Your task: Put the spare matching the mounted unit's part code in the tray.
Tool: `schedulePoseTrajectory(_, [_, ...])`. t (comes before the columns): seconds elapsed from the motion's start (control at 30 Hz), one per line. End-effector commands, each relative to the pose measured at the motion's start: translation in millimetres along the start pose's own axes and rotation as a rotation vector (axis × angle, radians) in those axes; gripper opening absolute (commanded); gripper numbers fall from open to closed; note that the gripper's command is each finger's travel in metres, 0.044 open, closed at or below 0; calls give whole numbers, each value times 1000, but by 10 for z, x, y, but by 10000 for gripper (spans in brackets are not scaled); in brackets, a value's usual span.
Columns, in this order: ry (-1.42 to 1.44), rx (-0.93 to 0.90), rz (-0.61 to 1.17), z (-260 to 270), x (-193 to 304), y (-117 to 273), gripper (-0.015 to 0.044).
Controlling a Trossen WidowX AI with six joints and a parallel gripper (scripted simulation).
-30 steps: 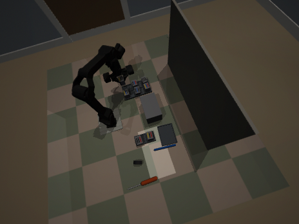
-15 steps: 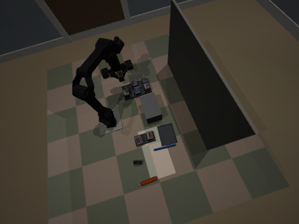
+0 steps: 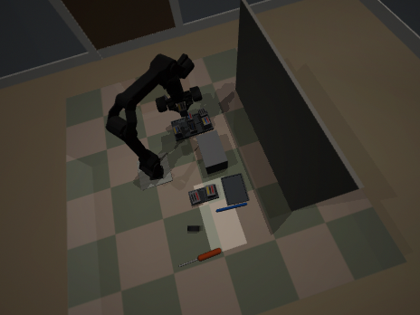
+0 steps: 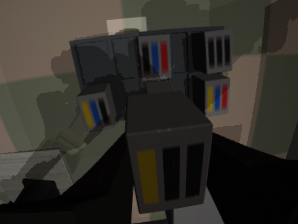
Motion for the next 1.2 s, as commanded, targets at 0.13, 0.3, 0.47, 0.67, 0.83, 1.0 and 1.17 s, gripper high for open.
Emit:
schedulePoseTrajectory(0.13, [-36,16,6,-288,280,26,0])
schedulePoseTrajectory(0.3, [-43,19,9,-442,453,37,0])
schedulePoseTrajectory(0.47, [-91,32,18,-605,677,28,0])
schedulePoseTrajectory(0.67, [-108,37,24,-718,850,29,0])
schedulePoseTrajectory(0.83, [-91,34,27,-863,1092,44,0])
schedulePoseTrajectory(1.0, [-74,31,31,-988,1354,57,0])
schedulePoseTrajectory(1.17, [-57,27,33,-1089,1632,67,0])
Point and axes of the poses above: the point midway between the two fingers, 35 mm back from their tips, its own y axis back along the fingers, its own z axis across the jaws, x = y × z, the point moved 8 cm from there along y, back along the fingers, and after that the axes turned 2 degrees about y, right-handed, at the moved point
